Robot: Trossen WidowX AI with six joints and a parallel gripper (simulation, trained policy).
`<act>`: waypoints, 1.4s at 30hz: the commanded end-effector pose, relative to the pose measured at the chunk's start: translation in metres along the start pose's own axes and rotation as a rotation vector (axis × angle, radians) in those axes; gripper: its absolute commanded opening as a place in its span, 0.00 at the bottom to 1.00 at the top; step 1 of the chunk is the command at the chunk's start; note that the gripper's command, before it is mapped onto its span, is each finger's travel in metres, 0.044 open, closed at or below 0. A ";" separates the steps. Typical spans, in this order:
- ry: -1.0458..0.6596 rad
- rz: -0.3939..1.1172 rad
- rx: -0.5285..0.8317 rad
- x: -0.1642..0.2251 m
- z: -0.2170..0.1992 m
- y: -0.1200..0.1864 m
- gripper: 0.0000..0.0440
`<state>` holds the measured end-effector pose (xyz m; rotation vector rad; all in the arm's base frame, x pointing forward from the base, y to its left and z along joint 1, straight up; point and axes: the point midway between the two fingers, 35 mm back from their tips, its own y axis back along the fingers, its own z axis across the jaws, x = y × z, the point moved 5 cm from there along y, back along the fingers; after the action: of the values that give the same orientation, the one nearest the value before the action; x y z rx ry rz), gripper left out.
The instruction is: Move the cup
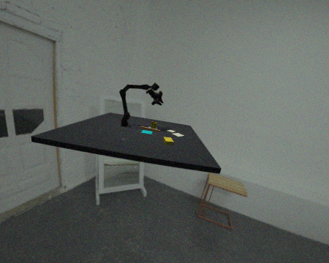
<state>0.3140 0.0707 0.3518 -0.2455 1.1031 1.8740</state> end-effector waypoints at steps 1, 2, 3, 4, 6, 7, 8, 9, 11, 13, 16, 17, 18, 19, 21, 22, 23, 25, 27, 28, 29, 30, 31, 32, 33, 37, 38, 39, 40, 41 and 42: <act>-0.061 0.050 0.034 0.003 0.003 -0.005 0.40; -0.073 0.060 0.044 0.004 0.003 -0.007 0.40; -0.086 0.071 0.054 0.005 0.003 -0.008 0.40; -0.099 0.081 0.064 0.006 0.003 -0.009 0.40; -0.123 0.102 0.085 0.007 0.003 -0.011 0.40; -0.135 0.112 0.096 0.008 0.003 -0.013 0.40; -0.146 0.122 0.107 0.009 0.003 -0.014 0.40; -0.157 0.132 0.118 0.010 0.003 -0.015 0.39; -0.179 0.151 0.142 0.012 0.003 -0.018 0.39; -0.199 0.170 0.167 0.014 0.002 -0.020 0.38; -0.227 0.197 0.205 0.018 0.000 -0.024 0.37; -0.236 0.206 0.219 0.019 0.000 -0.025 0.37; -0.244 0.214 0.232 0.020 -0.001 -0.027 0.37; -0.252 0.223 0.246 0.021 -0.002 -0.028 0.36; -0.266 0.240 0.274 0.024 -0.004 -0.031 0.36; -0.273 0.248 0.288 0.025 -0.005 -0.032 0.35; -0.279 0.256 0.303 0.026 -0.006 -0.033 0.35; -0.289 0.273 0.333 0.029 -0.008 -0.036 0.34; -0.297 0.289 0.365 0.032 -0.011 -0.039 0.33; -0.300 0.297 0.381 0.034 -0.013 -0.041 0.33; -0.303 0.304 0.397 0.035 -0.014 -0.043 0.33; -0.305 0.312 0.414 0.037 -0.016 -0.044 0.33; -0.307 0.320 0.430 0.039 -0.018 -0.046 0.33; -0.308 0.327 0.447 0.040 -0.020 -0.047 0.34; -0.309 0.335 0.463 0.042 -0.022 -0.049 0.34; -0.312 0.367 0.530 0.049 -0.029 -0.055 0.36; -0.312 0.375 0.546 0.051 -0.031 -0.057 0.36; -0.312 0.382 0.563 0.053 -0.033 -0.058 0.36; -0.311 0.390 0.579 0.055 -0.035 -0.060 0.36; -0.311 0.398 0.596 0.057 -0.037 -0.061 0.36; -0.311 0.405 0.612 0.058 -0.039 -0.062 0.37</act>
<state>0.3213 0.0877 0.2703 0.5840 1.4628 1.7620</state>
